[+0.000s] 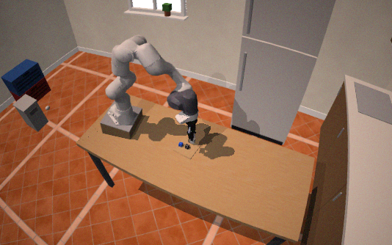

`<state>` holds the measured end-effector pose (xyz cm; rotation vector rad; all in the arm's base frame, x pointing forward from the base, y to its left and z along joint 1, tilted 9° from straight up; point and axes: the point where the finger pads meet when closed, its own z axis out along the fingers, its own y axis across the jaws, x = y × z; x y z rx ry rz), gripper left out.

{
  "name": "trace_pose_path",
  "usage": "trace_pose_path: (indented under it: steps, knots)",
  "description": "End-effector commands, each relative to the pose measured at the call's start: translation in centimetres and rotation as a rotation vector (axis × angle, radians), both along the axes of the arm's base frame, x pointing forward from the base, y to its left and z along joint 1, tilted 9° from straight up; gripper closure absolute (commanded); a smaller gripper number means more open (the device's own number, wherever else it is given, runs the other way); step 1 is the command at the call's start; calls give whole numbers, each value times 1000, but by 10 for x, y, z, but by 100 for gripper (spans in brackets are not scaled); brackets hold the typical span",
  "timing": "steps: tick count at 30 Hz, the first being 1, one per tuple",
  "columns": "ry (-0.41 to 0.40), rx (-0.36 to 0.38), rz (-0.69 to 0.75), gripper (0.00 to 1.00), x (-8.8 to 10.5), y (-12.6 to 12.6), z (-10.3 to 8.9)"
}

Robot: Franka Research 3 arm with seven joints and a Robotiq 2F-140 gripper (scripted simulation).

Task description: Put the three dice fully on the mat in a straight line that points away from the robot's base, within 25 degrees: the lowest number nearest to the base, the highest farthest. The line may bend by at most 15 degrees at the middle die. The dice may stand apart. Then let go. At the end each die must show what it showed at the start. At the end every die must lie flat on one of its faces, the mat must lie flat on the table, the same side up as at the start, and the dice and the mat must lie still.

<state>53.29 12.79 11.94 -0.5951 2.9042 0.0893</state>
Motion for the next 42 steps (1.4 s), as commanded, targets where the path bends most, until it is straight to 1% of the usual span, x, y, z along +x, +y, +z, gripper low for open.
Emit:
trace_pose_path:
  steps: [1, 12, 17, 22, 24, 37, 39, 42]
  knots:
    - [32, -11, -152, 87, 0, 7, -1]
    - [32, -11, -152, 87, 0, 7, -1]
    - [32, -11, -151, 87, 0, 7, -7]
    - [32, -11, -151, 87, 3, 8, -22]
    - [32, -11, -151, 87, 3, 8, -22]
    - [32, -11, -151, 87, 11, 12, -81]
    - [32, -11, -151, 87, 12, 12, -87]
    - [32, -11, -151, 87, 13, 12, -89]
